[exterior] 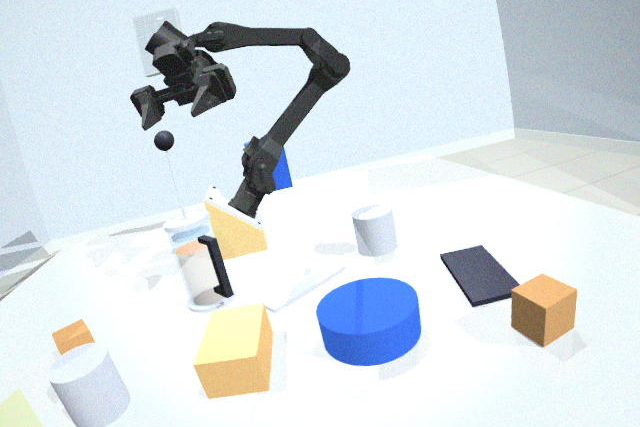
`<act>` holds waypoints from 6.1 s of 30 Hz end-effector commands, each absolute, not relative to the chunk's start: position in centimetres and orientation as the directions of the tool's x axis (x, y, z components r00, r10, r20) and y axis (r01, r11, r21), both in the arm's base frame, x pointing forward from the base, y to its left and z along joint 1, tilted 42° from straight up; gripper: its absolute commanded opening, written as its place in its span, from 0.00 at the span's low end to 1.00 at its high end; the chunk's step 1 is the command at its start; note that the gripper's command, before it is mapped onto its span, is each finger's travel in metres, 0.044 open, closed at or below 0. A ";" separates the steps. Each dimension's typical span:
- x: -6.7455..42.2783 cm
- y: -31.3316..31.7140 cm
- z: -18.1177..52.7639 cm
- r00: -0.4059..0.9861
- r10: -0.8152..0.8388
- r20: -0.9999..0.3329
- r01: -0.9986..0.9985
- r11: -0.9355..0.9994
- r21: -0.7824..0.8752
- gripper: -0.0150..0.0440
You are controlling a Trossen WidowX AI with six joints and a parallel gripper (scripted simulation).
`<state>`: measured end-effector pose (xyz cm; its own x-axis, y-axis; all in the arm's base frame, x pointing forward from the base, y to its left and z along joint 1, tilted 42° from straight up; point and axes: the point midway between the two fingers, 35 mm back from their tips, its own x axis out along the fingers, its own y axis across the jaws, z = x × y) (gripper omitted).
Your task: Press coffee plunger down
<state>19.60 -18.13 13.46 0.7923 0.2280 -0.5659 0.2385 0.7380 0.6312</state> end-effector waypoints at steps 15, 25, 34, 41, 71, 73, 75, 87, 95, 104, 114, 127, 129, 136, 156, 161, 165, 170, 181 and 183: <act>21.1 -17.2 12.0 0.796 0.223 -0.563 0.234 0.744 0.626 1.00; 22.4 -16.8 11.2 0.798 0.223 -0.560 0.232 0.744 0.627 1.00; 22.7 -16.6 11.0 0.799 0.223 -0.559 0.231 0.743 0.628 0.78; 22.7 -16.6 11.0 0.799 0.223 -0.559 0.231 0.743 0.628 0.47; 22.9 -14.9 8.5 0.797 0.224 -0.561 0.232 0.744 0.626 0.47; 22.9 -14.7 8.2 0.797 0.223 -0.561 0.232 0.744 0.626 0.47; 22.9 -14.5 8.0 0.797 0.223 -0.561 0.232 0.744 0.626 0.47; 22.9 -13.3 6.4 0.797 0.223 -0.562 0.233 0.745 0.626 0.47; 23.0 -12.5 5.3 0.797 0.223 -0.561 0.233 0.744 0.626 0.47; 23.0 -11.6 4.2 0.798 0.222 -0.560 0.233 0.744 0.626 0.47; 23.3 -10.6 3.2 0.800 0.222 -0.558 0.232 0.743 0.628 0.47; 24.1 -10.7 3.1 0.800 0.223 -0.557 0.230 0.743 0.629 0.47; 24.1 -10.7 3.1 0.800 0.223 -0.556 0.230 0.743 0.629 0.47; 24.2 -10.8 3.1 0.801 0.223 -0.556 0.230 0.743 0.629 0.47; 24.4 -11.0 3.0 0.801 0.223 -0.556 0.229 0.743 0.629 0.47; 24.4 -11.0 3.0 0.801 0.223 -0.556 0.229 0.743 0.629 0.47; 24.4 -11.1 3.0 0.801 0.223 -0.556 0.229 0.743 0.629 0.47; 24.5 -11.1 2.9 0.801 0.223 -0.556 0.229 0.743 0.629 0.47; 24.5 -11.4 3.3 0.809 0.210 -0.549 0.224 0.753 0.618 0.47; 24.5 -11.4 3.3 0.809 0.210 -0.549 0.224 0.753 0.618 0.47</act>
